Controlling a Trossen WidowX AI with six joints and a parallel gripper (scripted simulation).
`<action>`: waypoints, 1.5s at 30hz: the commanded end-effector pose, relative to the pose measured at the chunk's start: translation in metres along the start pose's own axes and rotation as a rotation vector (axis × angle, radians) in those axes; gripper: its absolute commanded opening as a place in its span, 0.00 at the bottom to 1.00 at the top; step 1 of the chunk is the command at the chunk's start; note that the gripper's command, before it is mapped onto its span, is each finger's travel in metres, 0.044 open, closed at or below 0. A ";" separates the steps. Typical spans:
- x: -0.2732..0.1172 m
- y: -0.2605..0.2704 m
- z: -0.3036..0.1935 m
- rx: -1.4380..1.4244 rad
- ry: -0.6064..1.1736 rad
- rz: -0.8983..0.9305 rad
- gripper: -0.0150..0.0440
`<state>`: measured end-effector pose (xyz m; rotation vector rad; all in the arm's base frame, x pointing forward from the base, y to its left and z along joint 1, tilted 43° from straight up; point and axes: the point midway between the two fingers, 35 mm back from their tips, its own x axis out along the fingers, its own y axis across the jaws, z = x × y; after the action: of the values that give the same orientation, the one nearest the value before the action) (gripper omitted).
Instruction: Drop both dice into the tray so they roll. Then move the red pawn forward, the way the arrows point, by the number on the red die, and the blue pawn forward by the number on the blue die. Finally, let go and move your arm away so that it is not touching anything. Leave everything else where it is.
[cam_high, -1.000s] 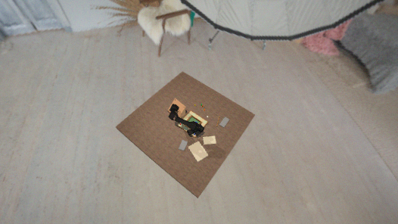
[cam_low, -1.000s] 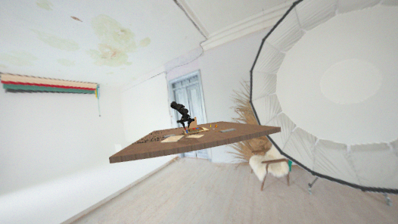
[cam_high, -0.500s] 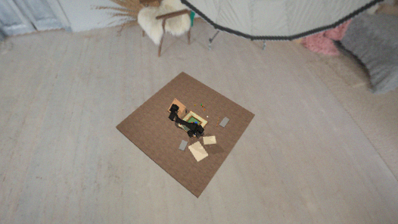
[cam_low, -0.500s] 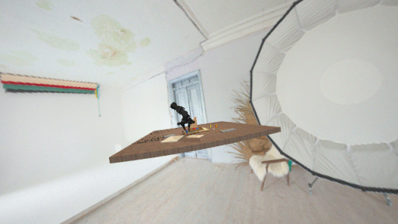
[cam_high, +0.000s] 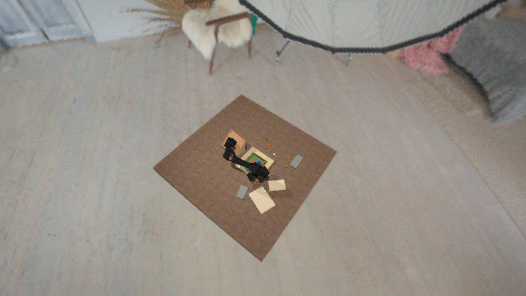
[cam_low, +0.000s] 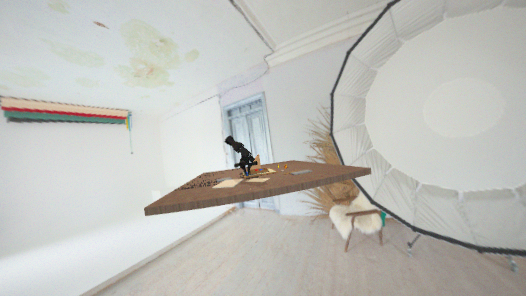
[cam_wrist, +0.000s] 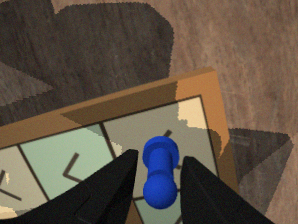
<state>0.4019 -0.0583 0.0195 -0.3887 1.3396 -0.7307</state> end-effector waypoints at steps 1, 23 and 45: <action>0.000 0.000 0.001 -0.003 -0.004 -0.004 0.34; -0.075 0.003 0.010 -0.002 -0.006 0.005 0.25; -0.090 0.041 -0.009 -0.003 -0.002 0.001 0.25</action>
<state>0.4016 0.0276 0.0779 -0.3884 1.3332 -0.7344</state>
